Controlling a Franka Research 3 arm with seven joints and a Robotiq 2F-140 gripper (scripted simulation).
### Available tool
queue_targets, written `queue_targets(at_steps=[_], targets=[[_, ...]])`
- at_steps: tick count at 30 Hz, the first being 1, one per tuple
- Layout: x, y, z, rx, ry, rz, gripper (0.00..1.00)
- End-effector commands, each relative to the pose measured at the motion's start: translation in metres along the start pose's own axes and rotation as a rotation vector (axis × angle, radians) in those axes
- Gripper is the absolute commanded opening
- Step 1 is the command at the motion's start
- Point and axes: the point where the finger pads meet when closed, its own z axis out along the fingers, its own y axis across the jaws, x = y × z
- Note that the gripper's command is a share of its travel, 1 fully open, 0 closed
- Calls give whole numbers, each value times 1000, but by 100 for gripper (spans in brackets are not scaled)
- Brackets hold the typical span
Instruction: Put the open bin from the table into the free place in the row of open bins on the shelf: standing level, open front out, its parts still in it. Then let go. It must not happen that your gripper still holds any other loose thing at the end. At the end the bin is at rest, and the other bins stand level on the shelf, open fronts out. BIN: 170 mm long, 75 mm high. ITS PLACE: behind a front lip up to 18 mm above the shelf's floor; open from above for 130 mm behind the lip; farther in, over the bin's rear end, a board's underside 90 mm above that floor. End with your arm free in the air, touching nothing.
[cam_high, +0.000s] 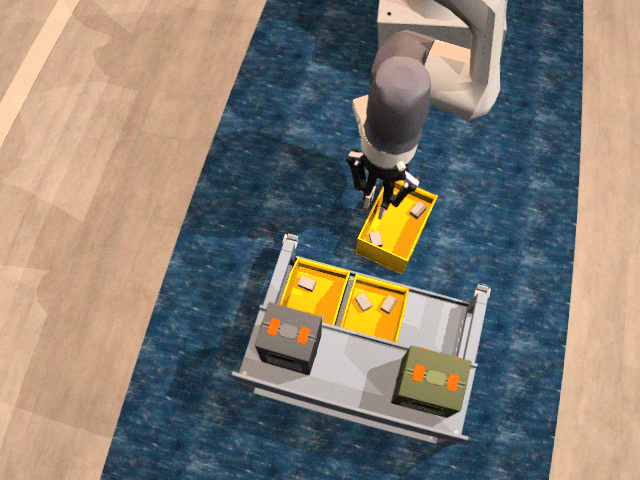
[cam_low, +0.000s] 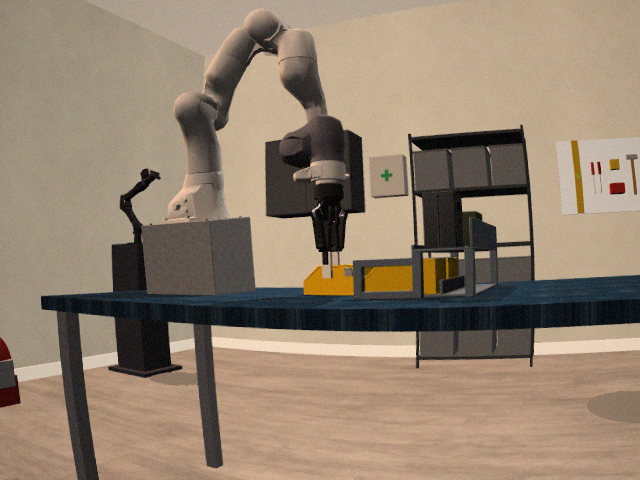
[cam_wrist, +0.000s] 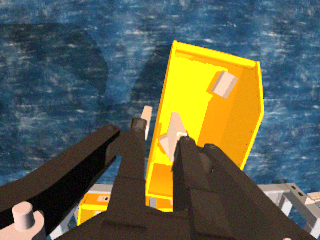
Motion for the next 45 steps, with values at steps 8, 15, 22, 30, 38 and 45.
queue_targets(at_steps=[8,15,22,30,38,45], targets=[[-1,1,0,-2,-2,-10,15],[-1,1,0,-2,-2,-10,0],[-1,1,0,-2,-2,-10,0],[-1,1,0,-2,-2,-10,0],[-1,1,0,-2,-2,-10,0],[-1,1,0,-2,-2,-10,0]])
